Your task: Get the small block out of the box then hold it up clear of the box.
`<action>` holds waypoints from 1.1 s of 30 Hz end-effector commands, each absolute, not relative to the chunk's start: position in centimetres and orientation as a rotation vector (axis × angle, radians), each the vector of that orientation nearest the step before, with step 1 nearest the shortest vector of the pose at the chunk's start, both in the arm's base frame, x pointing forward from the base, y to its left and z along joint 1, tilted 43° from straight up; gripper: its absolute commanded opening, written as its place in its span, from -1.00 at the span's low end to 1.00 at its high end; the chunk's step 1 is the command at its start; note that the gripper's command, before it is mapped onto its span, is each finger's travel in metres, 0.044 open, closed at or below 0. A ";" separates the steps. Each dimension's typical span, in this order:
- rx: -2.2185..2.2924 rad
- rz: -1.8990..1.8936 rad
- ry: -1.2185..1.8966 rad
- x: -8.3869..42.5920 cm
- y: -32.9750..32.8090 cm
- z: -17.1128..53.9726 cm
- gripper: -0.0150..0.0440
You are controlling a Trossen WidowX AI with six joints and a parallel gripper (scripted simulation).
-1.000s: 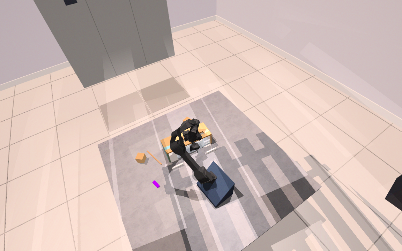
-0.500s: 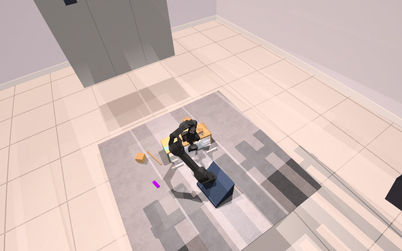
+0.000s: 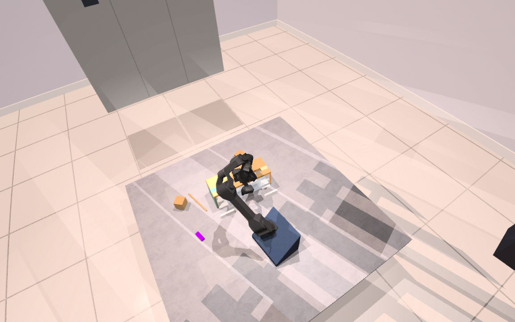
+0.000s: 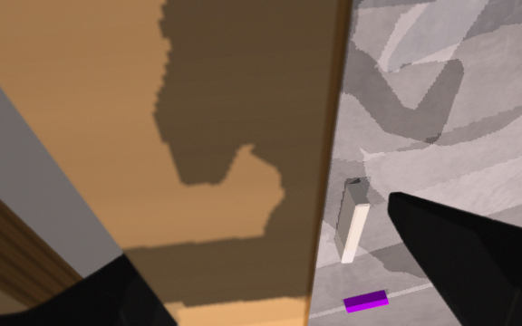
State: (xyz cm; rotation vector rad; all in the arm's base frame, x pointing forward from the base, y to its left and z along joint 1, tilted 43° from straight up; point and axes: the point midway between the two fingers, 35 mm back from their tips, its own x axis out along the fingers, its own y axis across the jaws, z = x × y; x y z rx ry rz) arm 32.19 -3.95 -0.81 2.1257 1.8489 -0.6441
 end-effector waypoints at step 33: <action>2.129 -0.642 1.845 32.4 -3.0 0.2 0.86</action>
